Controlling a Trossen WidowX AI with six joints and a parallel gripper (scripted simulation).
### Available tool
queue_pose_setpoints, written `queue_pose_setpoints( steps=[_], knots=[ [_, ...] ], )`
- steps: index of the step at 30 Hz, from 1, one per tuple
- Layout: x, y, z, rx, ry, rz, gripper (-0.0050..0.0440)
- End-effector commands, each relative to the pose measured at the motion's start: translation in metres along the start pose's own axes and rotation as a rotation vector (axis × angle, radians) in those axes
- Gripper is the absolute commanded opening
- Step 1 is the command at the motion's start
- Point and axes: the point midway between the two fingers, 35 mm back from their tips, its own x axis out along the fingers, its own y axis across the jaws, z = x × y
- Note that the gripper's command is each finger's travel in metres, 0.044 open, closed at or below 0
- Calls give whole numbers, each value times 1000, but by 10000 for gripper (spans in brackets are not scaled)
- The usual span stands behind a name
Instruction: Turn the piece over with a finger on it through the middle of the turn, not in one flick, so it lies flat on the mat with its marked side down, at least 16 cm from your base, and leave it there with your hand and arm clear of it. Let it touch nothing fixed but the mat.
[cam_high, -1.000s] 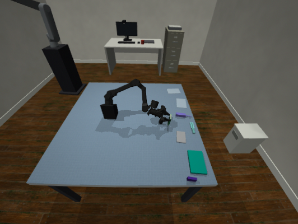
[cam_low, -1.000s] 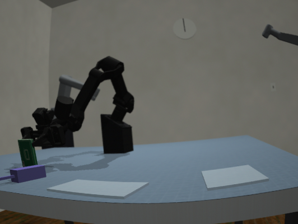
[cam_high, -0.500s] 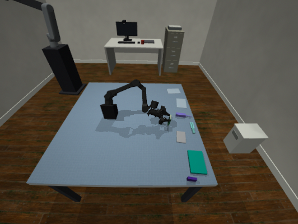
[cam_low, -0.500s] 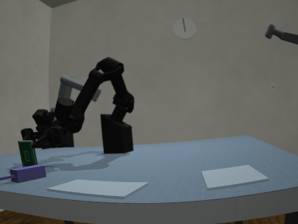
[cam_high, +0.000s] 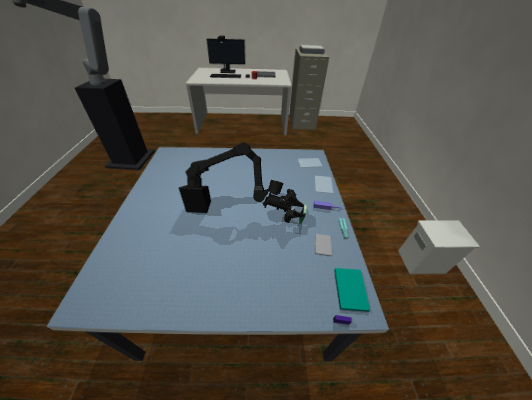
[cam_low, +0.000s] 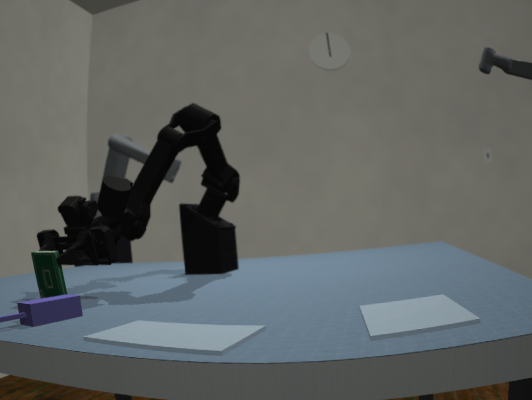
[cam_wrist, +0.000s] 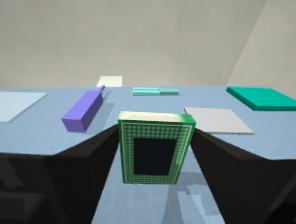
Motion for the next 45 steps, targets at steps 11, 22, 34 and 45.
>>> queue_pose_setpoints(
  steps=[11,22,34,45],
  knots=[
    [-9,0,-6,6,16,-12,0],
    [-17,0,-8,6,16,-13,0],
    [-19,0,-9,4,11,-9,0],
    [-24,0,-11,5,16,-7,0]
  ],
)
